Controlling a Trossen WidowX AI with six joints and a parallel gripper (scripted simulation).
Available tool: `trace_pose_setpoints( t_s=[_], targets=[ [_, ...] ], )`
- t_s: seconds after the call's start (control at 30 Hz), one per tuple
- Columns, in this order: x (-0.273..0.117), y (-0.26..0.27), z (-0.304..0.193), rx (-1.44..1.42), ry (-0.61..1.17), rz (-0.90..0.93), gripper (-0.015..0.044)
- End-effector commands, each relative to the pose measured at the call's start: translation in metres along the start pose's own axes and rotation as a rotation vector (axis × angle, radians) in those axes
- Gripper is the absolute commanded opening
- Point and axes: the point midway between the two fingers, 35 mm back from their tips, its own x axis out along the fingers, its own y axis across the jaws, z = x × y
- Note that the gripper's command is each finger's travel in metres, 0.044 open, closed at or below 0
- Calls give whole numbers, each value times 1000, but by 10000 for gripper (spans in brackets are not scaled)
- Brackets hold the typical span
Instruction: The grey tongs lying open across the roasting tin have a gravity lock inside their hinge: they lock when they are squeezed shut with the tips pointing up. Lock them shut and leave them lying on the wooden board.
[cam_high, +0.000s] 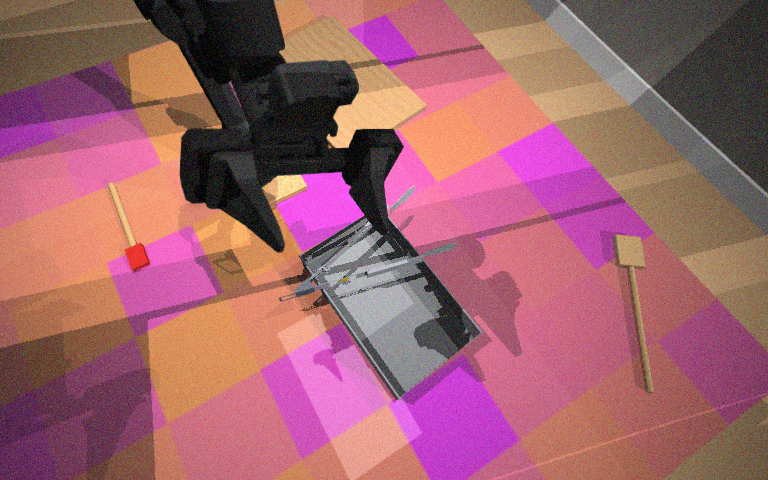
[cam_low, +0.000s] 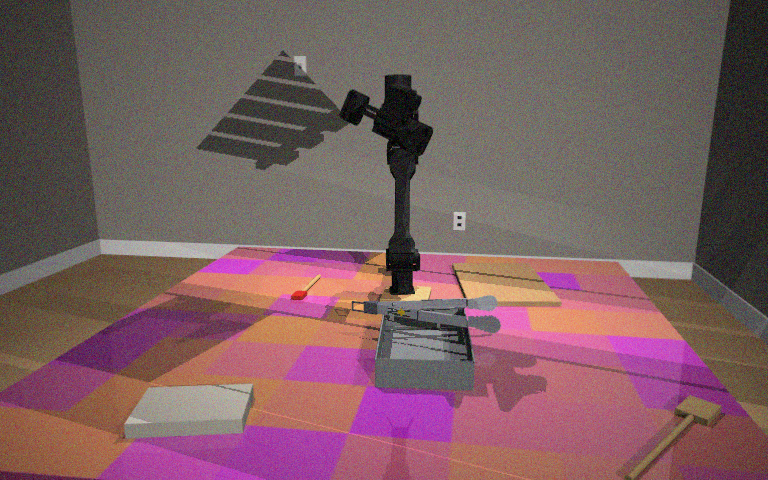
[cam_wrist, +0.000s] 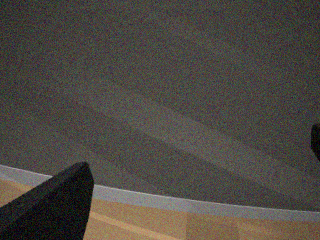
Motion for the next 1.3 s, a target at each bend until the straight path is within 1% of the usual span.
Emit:
trace_pose_setpoints(
  t_s=[0.0, 0.13, 0.23, 0.43, 0.53, 0.63, 0.8, 0.87, 0.9, 1.27],
  targets=[
    [16, 52, -59, 352, 271, 140, 440],
    [14, 80, -98, 570, 479, 161, 440],
    [8, 100, -127, 727, 645, 141, 440],
    [-17, 134, -180, 1014, 991, -2, 440],
    [-35, 148, -203, 1137, 1162, -131, 440],
    [-56, 159, -224, 1243, 1325, -305, 440],
    [-97, 171, -250, 1361, 1550, -698, 440],
    [-111, 173, -256, 1380, 1601, -847, 440],
    [-114, 173, -258, 1383, 1612, -888, 440],
    [-116, 173, -258, 1384, 1616, -903, 440]
  ],
)
